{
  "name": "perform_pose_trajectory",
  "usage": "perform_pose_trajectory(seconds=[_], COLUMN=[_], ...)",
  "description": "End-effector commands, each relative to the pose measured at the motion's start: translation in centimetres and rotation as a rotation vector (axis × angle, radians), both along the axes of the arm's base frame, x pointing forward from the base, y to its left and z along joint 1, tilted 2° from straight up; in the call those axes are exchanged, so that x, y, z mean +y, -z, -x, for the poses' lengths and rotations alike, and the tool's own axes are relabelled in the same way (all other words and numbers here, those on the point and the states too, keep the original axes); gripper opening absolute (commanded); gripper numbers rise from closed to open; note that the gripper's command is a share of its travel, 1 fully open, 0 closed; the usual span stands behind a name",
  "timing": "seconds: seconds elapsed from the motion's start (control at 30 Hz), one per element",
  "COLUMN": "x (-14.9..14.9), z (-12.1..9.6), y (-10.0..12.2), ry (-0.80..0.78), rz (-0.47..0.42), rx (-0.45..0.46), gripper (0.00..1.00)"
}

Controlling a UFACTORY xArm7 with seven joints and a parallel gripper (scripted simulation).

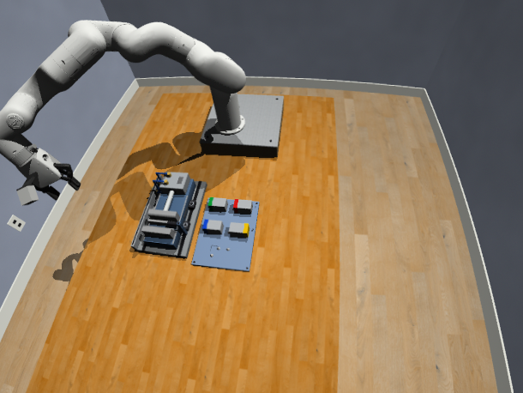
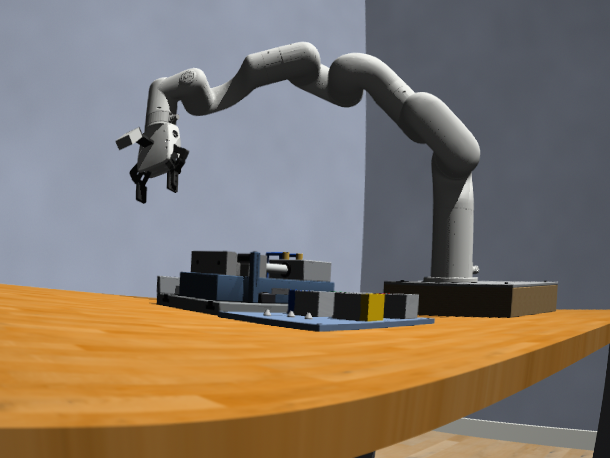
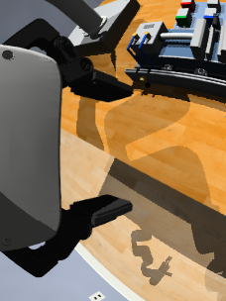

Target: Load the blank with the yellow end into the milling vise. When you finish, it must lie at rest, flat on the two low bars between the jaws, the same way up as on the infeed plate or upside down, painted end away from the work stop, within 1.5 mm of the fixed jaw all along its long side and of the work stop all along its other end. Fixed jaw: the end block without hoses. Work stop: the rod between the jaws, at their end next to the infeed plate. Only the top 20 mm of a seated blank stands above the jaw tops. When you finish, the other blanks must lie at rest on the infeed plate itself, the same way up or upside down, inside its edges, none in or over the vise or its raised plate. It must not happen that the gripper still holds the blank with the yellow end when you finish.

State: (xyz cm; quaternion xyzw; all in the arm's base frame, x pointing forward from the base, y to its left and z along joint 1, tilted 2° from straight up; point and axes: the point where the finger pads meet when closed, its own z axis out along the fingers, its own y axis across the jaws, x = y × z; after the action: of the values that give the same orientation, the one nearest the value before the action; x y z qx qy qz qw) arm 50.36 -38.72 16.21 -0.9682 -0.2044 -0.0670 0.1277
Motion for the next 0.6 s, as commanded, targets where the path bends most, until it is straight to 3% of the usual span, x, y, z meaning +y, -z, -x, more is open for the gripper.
perform_pose_trajectory(seconds=[0.0, 0.4, 0.57], x=[-0.1, 3.5, 3.5], z=[-0.1, 0.7, 0.7], y=[-0.3, -1.0, -1.0], ry=[0.000, -0.222, -0.222], rz=[0.004, 0.057, 0.057], rx=[-0.004, -0.029, -0.029], gripper=[1.00, 1.00, 1.00])
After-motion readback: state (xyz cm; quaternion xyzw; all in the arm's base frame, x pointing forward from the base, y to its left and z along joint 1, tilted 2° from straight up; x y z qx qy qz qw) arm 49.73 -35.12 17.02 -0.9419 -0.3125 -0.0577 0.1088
